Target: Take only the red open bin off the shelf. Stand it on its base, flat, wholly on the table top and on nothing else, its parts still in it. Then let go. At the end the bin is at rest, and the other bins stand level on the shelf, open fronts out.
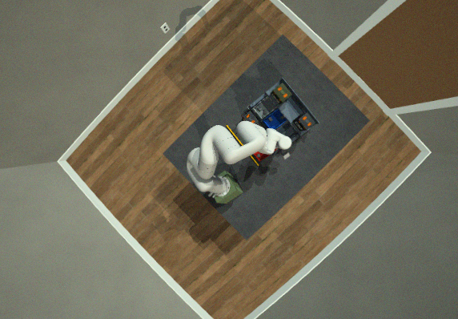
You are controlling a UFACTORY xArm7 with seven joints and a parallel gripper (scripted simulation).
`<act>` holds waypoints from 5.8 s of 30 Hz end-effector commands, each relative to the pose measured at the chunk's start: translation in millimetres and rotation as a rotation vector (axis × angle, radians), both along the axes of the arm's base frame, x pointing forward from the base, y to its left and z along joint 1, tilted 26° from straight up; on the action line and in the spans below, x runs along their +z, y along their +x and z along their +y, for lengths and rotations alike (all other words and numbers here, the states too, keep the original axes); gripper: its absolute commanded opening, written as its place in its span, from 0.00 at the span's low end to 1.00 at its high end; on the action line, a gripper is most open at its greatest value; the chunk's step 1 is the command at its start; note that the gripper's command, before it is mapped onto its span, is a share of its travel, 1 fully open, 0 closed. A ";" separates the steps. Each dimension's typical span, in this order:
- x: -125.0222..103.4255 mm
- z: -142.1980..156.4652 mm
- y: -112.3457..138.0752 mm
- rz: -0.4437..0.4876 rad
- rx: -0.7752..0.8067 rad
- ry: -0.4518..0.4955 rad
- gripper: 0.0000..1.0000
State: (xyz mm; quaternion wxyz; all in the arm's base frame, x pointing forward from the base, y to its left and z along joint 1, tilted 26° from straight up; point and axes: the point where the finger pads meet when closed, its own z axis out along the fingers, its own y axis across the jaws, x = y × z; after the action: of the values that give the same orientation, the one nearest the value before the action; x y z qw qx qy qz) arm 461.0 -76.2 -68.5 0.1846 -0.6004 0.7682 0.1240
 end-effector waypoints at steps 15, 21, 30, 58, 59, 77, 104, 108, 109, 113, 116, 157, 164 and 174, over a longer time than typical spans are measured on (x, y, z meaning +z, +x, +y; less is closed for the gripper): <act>0.1 -1.3 1.3 -0.003 -0.002 -0.002 0.00; 0.2 -1.3 1.3 -0.003 -0.002 -0.002 0.33; 0.2 -1.3 1.3 -0.003 -0.002 -0.002 0.33; 0.2 -1.3 1.3 -0.003 -0.002 -0.002 0.33; 0.2 -1.3 1.3 -0.003 -0.002 -0.002 0.33; 0.2 -1.3 1.3 -0.003 -0.002 -0.002 0.33; 53.3 -25.2 -6.9 -0.003 -0.002 -0.002 0.33; 72.3 -34.4 -9.5 -0.003 -0.002 -0.002 0.33; 72.3 -34.4 -9.5 -0.003 -0.002 -0.002 0.33; 72.3 -34.4 -9.5 -0.003 -0.002 -0.002 0.33; 72.3 -34.4 -9.5 -0.003 -0.002 -0.002 0.33; 57.5 -27.5 -7.3 -0.003 -0.002 -0.002 0.33; 56.6 -27.0 -7.2 -0.003 -0.002 -0.002 0.33; 56.6 -27.0 -7.2 -0.003 -0.002 -0.002 0.33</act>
State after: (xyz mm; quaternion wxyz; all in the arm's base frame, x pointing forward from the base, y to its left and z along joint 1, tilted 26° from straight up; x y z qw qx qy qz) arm 452.7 -101.5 -13.2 0.1846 -0.6004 0.7681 0.1241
